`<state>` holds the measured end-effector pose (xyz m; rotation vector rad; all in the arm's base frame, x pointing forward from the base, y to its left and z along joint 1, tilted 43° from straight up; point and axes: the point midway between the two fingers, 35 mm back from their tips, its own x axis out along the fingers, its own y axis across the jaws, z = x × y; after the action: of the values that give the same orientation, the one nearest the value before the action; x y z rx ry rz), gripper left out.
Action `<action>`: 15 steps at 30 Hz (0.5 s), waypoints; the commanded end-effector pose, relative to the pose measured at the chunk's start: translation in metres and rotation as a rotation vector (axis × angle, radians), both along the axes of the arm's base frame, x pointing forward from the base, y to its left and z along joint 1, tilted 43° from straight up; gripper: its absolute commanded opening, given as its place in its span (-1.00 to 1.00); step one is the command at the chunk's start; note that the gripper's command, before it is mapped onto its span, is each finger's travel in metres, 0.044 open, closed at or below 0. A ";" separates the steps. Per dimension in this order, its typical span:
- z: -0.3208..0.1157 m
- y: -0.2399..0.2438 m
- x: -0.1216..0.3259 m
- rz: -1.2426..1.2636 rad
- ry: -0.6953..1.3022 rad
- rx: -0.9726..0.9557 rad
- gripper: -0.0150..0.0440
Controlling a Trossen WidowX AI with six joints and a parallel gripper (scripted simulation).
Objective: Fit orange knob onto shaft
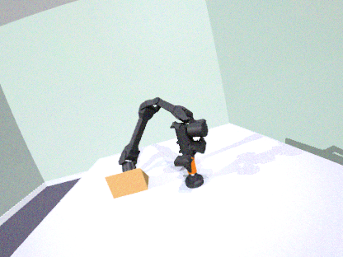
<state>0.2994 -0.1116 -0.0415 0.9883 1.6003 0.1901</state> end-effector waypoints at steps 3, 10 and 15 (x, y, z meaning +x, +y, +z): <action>0.000 0.000 0.000 0.013 -0.016 -0.002 -0.49; -0.001 0.001 0.000 -0.013 0.008 0.000 -0.49; -0.001 0.002 -0.002 0.000 -0.003 -0.001 -0.49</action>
<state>0.2991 -0.1104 -0.0423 0.9924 1.5987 0.1851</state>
